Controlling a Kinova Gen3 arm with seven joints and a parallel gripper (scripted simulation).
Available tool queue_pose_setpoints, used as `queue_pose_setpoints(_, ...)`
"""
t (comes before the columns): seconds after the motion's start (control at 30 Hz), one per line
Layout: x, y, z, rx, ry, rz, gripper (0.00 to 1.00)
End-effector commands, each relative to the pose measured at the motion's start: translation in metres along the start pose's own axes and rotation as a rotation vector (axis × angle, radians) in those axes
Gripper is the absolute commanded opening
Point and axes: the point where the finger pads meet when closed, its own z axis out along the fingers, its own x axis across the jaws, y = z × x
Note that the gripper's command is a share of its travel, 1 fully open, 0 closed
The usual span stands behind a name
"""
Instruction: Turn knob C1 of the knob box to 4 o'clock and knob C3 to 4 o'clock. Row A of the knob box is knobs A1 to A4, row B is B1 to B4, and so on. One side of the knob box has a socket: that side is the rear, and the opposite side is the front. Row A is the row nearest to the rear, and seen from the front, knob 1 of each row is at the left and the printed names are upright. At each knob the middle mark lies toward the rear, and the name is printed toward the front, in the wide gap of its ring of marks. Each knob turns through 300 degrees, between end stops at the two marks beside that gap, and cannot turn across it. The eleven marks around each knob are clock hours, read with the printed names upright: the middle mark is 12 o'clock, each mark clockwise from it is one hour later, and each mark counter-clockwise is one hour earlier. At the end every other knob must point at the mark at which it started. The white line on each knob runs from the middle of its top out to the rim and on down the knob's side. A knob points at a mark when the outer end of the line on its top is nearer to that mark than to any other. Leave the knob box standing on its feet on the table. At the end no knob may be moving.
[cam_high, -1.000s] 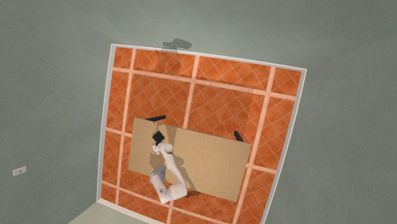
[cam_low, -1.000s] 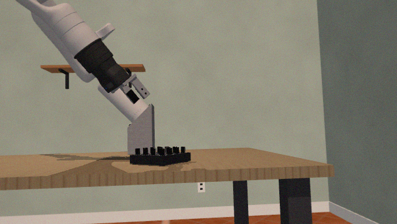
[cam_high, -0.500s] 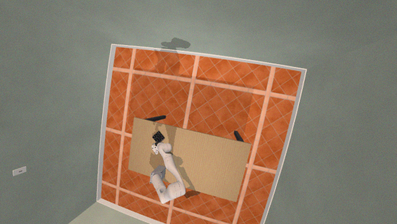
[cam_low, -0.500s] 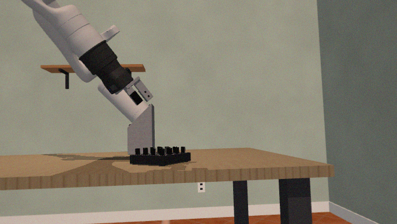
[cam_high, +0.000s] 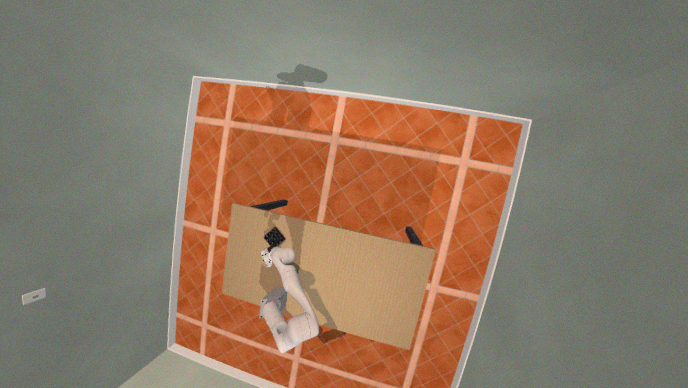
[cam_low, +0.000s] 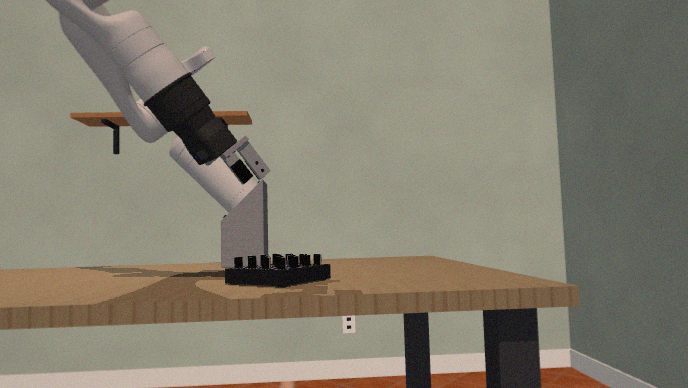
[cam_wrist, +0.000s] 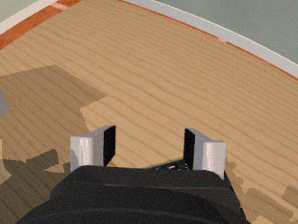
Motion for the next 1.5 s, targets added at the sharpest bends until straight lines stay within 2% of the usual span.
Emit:
queue_pose_setpoints(0.0, 0.0, -0.005, 0.007, -0.008, -0.01, 0.033, 1.0)
queue_pose_setpoints(0.23, 0.0, -0.005, 0.007, -0.008, -0.01, 0.033, 1.0)
queue_pose_setpoints(0.27, 0.0, -0.006, 0.011, -0.017, -0.018, 0.062, 1.0)
queue_pose_setpoints(1.47, 0.001, -0.01, 0.031, -0.063, -0.046, 0.19, 1.0)
